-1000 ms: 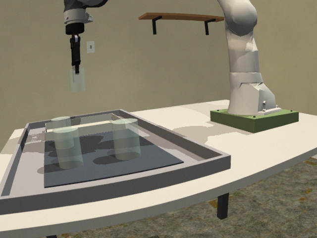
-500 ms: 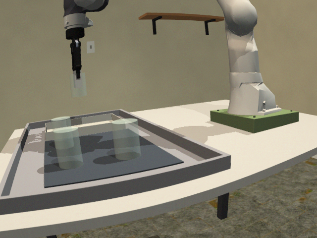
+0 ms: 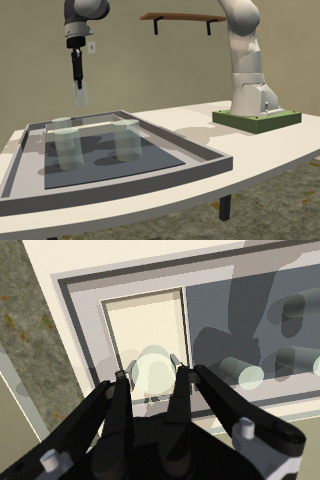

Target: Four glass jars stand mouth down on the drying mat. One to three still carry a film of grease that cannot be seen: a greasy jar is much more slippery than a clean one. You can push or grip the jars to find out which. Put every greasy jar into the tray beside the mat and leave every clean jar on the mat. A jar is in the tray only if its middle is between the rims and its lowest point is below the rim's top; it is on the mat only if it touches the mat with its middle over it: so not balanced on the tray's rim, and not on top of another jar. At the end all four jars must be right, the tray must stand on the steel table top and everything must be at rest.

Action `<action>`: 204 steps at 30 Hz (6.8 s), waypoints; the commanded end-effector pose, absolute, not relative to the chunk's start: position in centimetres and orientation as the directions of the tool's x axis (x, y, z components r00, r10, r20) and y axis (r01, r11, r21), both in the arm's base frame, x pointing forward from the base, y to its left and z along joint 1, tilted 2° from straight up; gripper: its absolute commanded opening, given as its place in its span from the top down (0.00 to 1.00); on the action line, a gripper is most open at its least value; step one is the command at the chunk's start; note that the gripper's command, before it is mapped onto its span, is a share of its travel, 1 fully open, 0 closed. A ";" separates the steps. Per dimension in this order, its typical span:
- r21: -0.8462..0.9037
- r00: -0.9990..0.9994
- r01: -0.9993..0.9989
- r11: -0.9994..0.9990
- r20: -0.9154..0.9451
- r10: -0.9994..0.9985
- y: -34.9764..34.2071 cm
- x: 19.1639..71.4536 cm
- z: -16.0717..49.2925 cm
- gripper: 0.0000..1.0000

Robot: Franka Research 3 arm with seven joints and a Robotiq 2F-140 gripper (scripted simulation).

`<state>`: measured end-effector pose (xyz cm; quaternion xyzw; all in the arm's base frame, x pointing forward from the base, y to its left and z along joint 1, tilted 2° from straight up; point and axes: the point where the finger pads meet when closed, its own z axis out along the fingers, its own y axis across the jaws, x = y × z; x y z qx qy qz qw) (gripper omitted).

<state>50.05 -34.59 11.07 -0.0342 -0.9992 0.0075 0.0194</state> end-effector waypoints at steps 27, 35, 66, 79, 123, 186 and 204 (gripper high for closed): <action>-0.025 -0.997 0.066 0.998 0.030 0.066 -35.2 49.9 4.8 1.00; -0.025 -0.997 0.066 0.998 0.030 0.066 -35.2 49.9 4.7 1.00; -0.025 -0.997 0.066 0.998 0.030 0.066 -35.3 49.9 2.3 0.00; -0.025 -0.997 0.066 0.998 0.030 0.066 -35.3 49.9 2.3 0.00; -0.025 -0.997 0.066 0.998 0.030 0.066 -35.0 50.2 13.6 0.00; -0.025 -0.997 0.066 0.998 0.030 0.066 -13.2 60.2 6.0 0.00; -0.025 -0.997 0.066 0.998 0.030 0.066 -13.3 60.3 5.3 0.00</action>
